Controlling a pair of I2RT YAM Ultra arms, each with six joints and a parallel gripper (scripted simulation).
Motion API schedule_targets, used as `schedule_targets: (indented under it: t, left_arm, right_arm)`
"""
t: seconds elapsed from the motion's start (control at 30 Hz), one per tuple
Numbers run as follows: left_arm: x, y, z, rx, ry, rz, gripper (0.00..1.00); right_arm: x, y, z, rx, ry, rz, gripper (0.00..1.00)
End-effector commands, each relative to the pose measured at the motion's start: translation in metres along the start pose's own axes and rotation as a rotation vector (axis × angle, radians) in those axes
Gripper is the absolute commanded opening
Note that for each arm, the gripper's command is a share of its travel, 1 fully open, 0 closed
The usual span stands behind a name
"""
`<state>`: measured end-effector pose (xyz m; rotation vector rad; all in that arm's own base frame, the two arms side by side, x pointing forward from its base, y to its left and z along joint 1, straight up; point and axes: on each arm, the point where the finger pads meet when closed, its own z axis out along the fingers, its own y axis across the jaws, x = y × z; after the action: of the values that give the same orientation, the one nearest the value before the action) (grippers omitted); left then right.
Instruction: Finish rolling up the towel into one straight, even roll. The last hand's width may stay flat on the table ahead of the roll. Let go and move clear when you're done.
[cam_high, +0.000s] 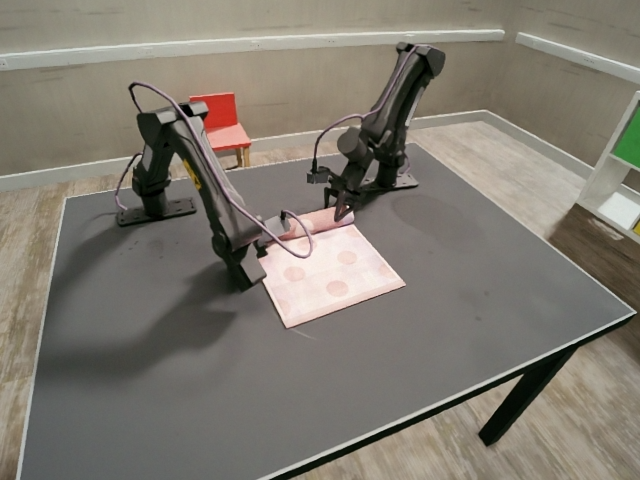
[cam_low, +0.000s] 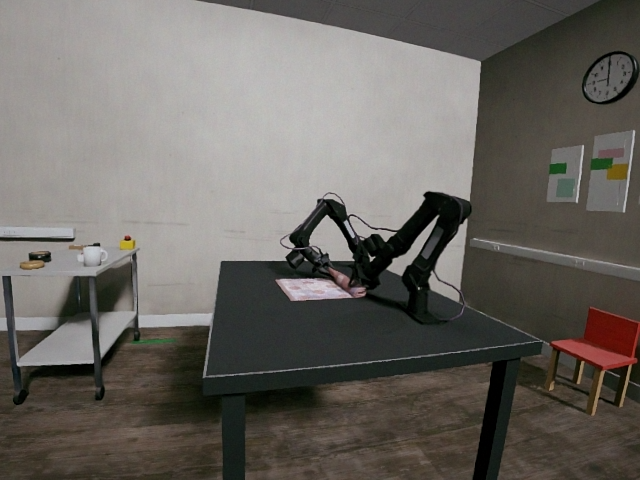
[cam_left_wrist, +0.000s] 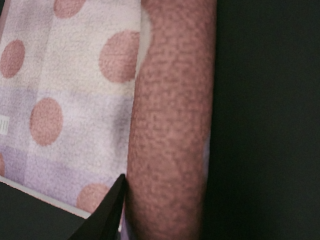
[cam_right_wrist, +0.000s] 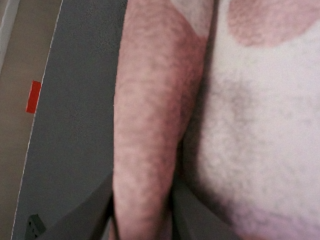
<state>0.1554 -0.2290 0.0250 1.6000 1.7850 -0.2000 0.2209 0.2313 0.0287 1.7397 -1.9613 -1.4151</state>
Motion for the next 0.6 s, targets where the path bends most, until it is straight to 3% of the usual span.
schedule_targets:
  t: [0.0, 0.57]
  left_arm:
    - [-0.0041, 0.0002, 0.0010, -0.005, -0.013, -0.001, 0.47]
    - [-0.0041, 0.0002, 0.0010, -0.005, -0.013, -0.001, 0.32]
  right_arm:
    - [0.0035, -0.0041, -0.0003, 0.007, 0.021, -0.011, 0.24]
    - [0.0035, -0.0041, -0.0003, 0.007, 0.021, -0.011, 0.24]
